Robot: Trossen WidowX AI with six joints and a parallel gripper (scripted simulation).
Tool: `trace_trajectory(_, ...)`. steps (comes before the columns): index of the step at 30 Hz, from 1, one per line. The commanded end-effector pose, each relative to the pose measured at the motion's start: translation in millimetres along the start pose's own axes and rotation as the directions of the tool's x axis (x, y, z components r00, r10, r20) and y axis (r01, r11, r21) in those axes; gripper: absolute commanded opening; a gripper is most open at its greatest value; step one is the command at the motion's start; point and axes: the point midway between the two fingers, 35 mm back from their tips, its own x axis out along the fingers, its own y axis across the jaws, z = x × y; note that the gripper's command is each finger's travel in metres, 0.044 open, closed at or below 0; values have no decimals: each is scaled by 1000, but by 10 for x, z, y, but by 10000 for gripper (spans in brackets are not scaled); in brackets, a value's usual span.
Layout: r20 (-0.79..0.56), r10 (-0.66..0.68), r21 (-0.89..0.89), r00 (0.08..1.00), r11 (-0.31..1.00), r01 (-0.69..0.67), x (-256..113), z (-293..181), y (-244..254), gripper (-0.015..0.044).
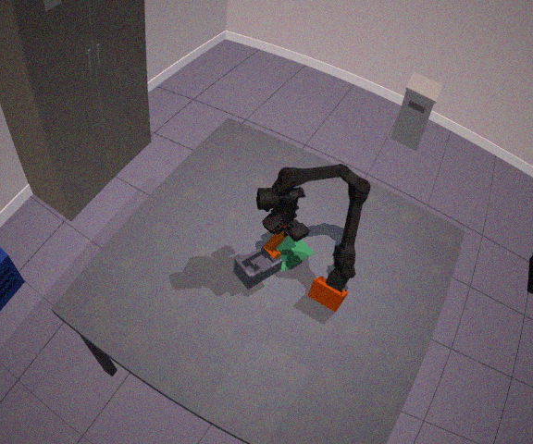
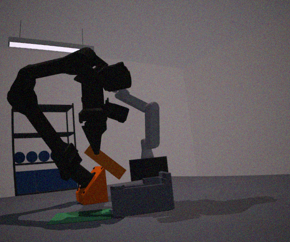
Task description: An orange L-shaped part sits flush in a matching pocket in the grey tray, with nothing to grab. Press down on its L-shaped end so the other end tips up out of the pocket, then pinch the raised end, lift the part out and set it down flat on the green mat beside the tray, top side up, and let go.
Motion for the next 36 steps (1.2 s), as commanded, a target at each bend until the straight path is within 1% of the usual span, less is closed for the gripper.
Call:
trace_trajectory(1,-1,-3,0,1000,1000,3,-1,-158,10,0)
trace_trajectory(17,27,-25,-3,999,1000,25,3,-745,67,0)
trace_trajectory(23,23,-23,-3,999,1000,23,27,-749,66,0)
trace_trajectory(36,3,-8,-1,1000,1000,8,225,-743,58,0)
